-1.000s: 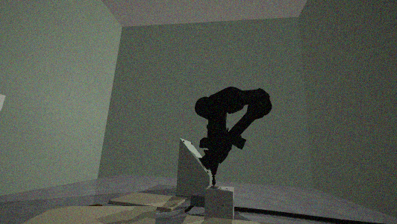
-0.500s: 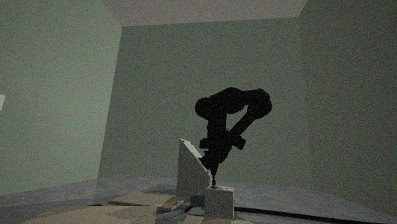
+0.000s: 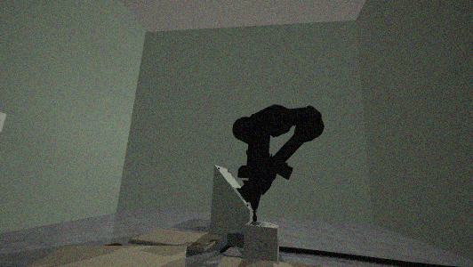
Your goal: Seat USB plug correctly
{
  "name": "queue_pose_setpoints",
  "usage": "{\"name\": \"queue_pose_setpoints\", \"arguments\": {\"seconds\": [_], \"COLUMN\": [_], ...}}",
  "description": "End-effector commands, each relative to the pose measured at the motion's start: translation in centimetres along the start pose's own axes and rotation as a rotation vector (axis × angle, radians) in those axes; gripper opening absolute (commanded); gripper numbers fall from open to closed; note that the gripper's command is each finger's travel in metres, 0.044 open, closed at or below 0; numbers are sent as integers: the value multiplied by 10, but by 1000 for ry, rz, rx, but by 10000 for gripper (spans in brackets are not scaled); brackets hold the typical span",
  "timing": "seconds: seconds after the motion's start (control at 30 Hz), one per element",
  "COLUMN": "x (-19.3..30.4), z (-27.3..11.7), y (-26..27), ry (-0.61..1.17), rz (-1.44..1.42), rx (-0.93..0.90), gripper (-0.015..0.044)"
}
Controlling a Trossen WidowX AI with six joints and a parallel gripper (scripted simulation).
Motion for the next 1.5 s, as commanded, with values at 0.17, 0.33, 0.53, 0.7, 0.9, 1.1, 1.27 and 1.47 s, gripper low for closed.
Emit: {"name": "queue_pose_setpoints", "arguments": {"seconds": [0.17, 0.33, 0.53, 0.7, 0.9, 1.1, 1.27, 1.47], "x": [-1, -1, -1, -1, -1, -1, -1, -1], "z": [2, 2, 3, 4, 4, 5, 6, 6], "y": [0, 0, 0, 0, 0, 0, 0, 0], "ry": [-2, -2, -2, -2, -2, -2, -2, -2], "rz": [4, 4, 4, 4, 4, 4, 4, 4], "rx": [-1, -1, -1, -1, -1, -1, -1, -1], "gripper": [0, 0, 0, 0, 0, 0, 0, 0]}}
Point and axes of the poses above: the point midway between the two fingers, 35 mm back from their tips, its own z axis out along the fingers, its own y axis across the jaws, x = y × z, the point moved 4 cm from there along -z, back along the fingers, and after that the axes turned 5 degrees about z, right-handed, at the moved point
